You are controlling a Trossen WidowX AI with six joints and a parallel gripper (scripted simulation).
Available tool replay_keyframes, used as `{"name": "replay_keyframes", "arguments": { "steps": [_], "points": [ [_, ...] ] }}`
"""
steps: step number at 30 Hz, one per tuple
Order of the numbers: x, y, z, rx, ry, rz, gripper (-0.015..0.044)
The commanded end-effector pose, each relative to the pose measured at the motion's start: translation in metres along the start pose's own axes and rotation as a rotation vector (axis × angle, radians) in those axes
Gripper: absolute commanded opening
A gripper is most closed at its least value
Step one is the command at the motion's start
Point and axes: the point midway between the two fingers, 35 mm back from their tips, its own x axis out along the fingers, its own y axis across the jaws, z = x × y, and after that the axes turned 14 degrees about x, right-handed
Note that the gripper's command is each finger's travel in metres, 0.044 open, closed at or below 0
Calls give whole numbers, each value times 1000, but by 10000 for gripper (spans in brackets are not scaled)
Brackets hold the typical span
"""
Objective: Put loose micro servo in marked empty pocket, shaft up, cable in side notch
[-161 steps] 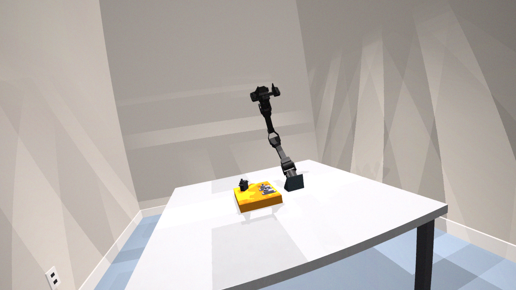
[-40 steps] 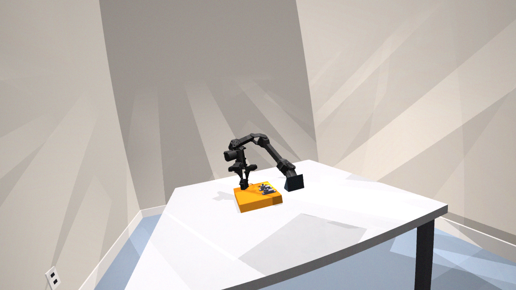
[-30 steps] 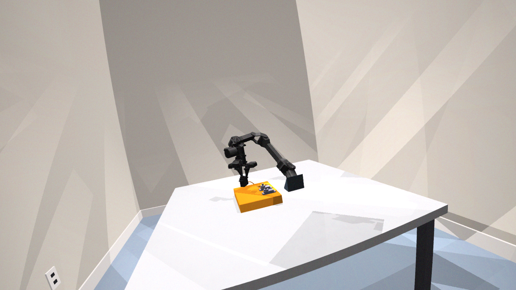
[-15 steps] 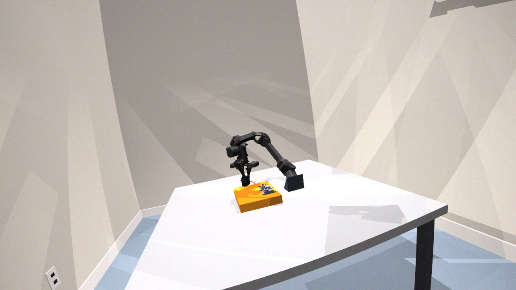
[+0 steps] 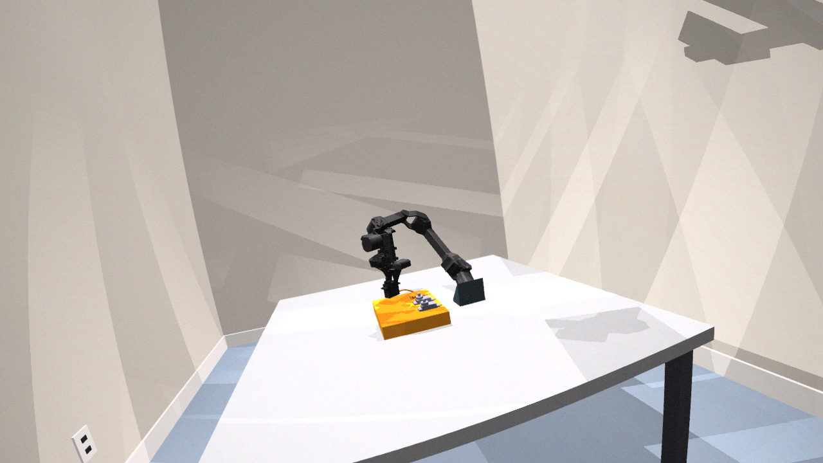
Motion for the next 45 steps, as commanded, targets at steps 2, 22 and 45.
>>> {"name": "replay_keyframes", "arguments": {
  "steps": [2, 22, 45],
  "points": [
    [-1, 2, 0, 154, -2, 3, 0],
    [-1, 4, -6, 555, -1, 4, 0],
    [0, 35, -103, 551, 3, 3, 0]
  ]
}}
